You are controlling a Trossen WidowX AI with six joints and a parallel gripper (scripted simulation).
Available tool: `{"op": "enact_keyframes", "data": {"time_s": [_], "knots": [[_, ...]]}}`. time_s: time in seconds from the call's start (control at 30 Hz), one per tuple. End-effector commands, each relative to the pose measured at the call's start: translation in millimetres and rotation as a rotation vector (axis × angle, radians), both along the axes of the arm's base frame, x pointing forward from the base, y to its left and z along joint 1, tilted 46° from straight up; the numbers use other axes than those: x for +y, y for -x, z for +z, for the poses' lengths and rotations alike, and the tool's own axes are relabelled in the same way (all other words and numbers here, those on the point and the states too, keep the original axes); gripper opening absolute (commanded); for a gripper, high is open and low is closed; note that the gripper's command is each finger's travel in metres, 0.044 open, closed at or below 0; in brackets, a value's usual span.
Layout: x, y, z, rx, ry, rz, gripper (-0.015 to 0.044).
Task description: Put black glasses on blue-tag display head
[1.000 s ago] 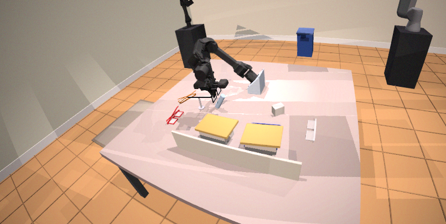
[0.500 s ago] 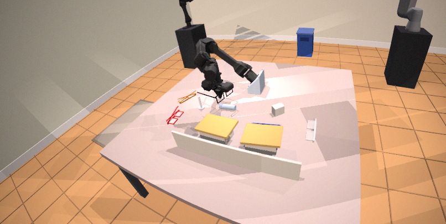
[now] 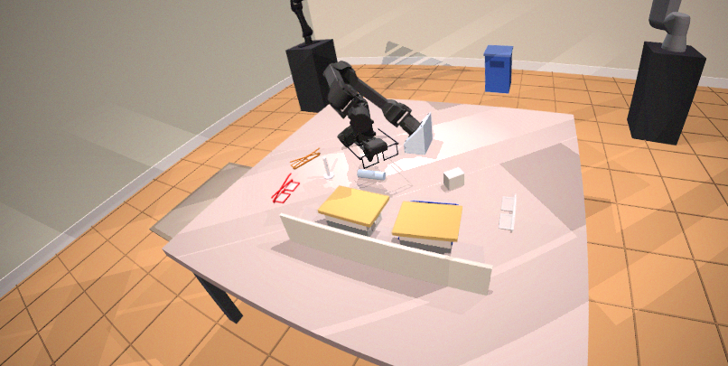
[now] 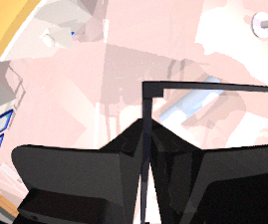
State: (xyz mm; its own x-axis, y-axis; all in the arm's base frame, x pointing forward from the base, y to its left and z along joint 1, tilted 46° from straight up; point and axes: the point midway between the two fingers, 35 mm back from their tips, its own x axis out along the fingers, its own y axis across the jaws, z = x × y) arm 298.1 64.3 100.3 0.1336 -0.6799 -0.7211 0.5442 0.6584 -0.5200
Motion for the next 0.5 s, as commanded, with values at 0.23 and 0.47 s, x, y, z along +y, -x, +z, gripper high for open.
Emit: {"op": "enact_keyframes", "data": {"time_s": [0.23,0.47], "knots": [[17.0,8.5,-20.8,-0.19,-0.02,-0.204,0.0],[25.5,13.1,-30.2,-0.292,-0.03,-0.303,0.0]]}}
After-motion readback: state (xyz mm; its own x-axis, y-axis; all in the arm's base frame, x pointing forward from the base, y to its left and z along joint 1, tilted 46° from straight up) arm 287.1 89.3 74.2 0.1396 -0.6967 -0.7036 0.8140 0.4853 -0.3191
